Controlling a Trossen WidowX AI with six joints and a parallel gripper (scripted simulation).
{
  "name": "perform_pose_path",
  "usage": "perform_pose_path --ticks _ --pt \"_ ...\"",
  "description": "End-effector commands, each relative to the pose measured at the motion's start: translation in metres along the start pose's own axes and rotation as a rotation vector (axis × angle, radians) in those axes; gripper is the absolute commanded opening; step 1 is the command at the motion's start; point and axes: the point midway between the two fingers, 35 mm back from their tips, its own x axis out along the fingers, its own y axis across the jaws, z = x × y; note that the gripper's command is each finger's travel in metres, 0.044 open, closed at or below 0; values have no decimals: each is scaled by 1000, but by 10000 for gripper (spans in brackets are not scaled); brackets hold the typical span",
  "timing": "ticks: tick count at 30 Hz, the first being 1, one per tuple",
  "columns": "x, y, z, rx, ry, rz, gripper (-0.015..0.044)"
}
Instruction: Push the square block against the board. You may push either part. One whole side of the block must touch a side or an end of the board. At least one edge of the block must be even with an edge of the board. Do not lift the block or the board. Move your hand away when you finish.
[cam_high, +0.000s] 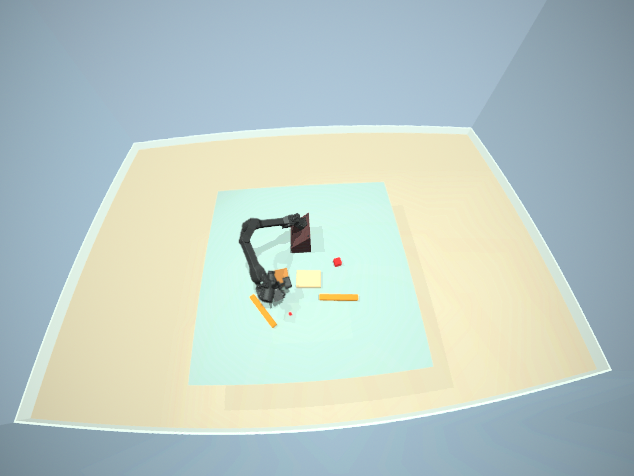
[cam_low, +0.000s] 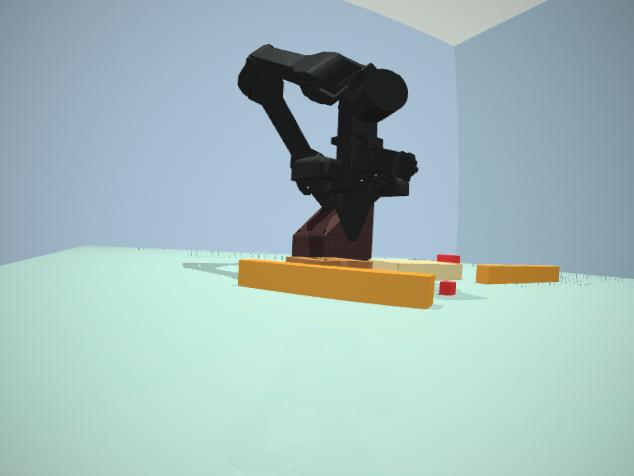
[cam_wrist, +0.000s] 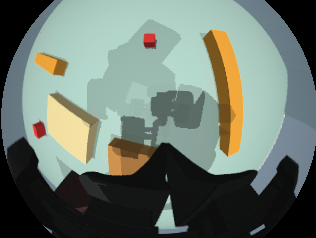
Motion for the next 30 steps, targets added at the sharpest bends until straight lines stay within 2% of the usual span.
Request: perform_pose_path --ticks 1,30 --pt "-1 -5 -12 147 -2 5 0" --pt "-1 -30 -90 1139 0 5 0"
